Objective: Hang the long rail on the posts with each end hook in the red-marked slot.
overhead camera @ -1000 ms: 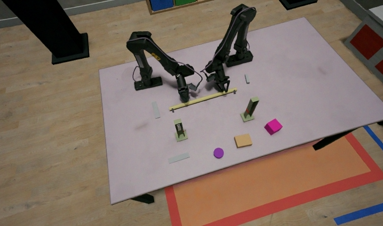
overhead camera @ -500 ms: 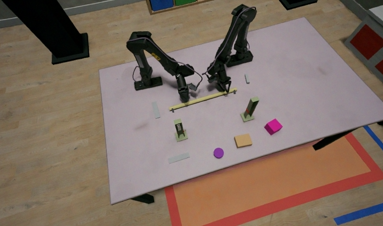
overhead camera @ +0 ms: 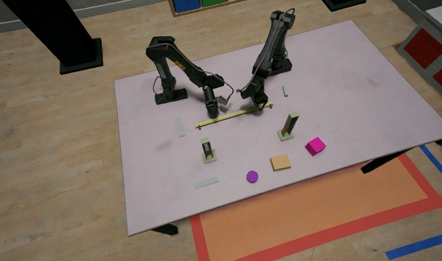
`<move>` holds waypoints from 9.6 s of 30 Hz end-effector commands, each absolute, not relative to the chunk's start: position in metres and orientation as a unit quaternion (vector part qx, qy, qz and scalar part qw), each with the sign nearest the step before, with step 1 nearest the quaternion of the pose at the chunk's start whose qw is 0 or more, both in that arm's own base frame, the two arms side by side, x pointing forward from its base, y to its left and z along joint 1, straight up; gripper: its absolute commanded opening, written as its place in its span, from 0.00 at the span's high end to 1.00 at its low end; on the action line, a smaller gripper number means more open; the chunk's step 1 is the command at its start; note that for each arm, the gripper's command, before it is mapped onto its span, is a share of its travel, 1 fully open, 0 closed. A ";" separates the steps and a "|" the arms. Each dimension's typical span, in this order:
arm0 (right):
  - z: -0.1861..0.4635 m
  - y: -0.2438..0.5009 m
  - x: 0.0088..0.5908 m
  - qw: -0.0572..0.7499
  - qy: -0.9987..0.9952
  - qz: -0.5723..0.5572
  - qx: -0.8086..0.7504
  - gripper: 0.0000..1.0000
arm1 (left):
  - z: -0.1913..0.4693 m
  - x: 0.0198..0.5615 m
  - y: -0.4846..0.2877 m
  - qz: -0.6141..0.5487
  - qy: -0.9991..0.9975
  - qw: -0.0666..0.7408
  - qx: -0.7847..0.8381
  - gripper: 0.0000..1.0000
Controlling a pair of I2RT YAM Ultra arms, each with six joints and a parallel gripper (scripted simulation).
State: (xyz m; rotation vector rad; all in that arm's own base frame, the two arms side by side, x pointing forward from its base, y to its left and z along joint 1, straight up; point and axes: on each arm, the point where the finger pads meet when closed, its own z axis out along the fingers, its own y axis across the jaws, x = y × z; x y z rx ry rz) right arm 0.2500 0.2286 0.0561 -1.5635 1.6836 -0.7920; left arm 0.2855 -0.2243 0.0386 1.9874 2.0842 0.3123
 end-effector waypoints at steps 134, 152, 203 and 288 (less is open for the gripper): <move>0.007 0.195 0.248 -0.031 0.681 0.039 -0.731 0.52 | -0.016 0.245 -0.199 -0.038 0.717 -0.033 0.695 0.52; 0.010 0.193 0.251 -0.033 0.681 0.035 -0.730 0.69 | -0.016 0.245 -0.199 -0.038 0.717 -0.033 0.695 0.52; 0.010 0.193 0.251 -0.033 0.682 0.035 -0.730 0.81 | -0.016 0.247 -0.198 -0.038 0.716 -0.033 0.696 0.81; 0.099 0.205 0.382 0.214 0.662 -0.194 -0.691 0.81 | 0.067 0.383 -0.190 0.203 0.681 0.201 0.674 0.81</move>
